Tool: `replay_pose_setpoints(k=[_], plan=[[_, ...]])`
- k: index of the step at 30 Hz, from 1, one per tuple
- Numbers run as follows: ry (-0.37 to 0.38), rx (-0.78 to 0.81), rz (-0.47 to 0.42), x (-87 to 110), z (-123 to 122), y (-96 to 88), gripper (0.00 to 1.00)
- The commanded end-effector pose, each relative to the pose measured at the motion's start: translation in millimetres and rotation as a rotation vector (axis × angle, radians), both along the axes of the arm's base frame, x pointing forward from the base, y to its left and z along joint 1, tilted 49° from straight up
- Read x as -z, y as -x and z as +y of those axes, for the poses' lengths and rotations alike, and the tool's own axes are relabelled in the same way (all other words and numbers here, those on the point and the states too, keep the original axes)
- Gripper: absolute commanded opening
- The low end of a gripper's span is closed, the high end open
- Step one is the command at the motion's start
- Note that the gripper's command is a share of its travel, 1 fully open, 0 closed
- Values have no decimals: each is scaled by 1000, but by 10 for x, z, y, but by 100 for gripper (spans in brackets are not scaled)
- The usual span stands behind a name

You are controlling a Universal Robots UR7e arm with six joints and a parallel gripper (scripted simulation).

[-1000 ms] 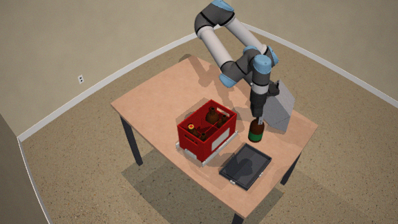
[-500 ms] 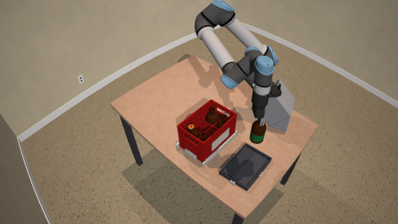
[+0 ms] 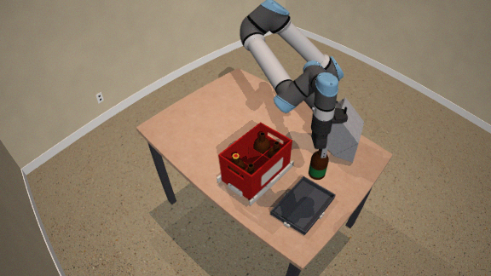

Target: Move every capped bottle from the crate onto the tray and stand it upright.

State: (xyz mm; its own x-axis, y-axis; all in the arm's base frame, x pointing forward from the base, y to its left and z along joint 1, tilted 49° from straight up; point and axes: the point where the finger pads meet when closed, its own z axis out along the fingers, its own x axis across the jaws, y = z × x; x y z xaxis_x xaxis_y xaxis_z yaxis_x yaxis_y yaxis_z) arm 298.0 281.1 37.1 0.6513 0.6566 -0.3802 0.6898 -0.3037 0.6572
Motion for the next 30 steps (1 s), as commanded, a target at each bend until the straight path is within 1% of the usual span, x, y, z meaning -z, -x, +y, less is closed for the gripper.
replay_pose_setpoints(k=[1, 4, 7, 21, 24, 30], plan=[[-1, -1, -1, 73, -59, -34, 0], [-1, -1, -1, 117, -96, -53, 0], [-1, 0, -1, 91, -78, -41, 0], [-1, -1, -1, 277, -267, -133, 0], [-1, 0, -1, 254, -247, -120, 0], [-1, -1, -1, 332, -329, -160, 0]])
